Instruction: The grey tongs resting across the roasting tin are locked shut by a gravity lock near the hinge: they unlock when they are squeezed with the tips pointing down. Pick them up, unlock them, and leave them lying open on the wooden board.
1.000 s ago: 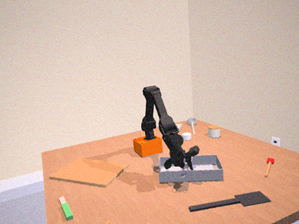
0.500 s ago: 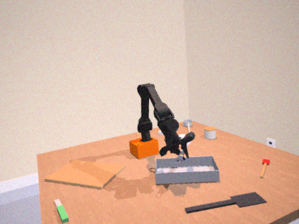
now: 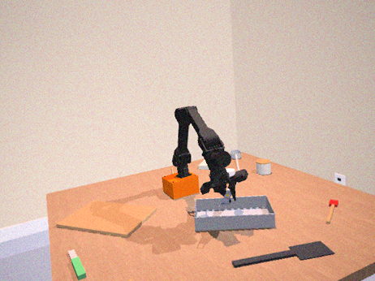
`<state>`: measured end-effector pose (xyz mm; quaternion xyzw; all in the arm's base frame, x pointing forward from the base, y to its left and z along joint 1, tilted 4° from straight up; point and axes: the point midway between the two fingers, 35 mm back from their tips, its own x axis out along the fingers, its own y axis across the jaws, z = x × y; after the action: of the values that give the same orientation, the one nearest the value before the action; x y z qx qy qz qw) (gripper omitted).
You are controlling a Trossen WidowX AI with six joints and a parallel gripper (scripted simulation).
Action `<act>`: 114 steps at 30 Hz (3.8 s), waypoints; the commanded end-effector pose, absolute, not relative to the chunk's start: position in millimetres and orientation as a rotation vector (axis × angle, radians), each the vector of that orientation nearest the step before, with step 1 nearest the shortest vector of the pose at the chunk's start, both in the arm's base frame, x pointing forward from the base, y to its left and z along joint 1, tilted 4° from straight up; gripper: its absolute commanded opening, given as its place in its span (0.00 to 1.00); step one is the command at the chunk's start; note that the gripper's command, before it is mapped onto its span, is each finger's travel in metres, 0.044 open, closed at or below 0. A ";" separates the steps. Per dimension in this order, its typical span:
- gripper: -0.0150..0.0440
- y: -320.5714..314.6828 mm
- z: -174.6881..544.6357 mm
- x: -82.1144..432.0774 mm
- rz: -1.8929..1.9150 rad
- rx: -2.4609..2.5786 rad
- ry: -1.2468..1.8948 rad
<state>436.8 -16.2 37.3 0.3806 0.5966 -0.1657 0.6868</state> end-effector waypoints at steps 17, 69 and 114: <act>0.00 -12.3 40.0 433.2 -0.638 0.607 1.472; 0.00 -282.0 67.2 323.5 -1.288 1.171 1.160; 0.00 -417.6 87.9 75.8 -1.841 1.689 0.634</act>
<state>93.3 -413.9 81.9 0.6228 0.2595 -0.6781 0.2913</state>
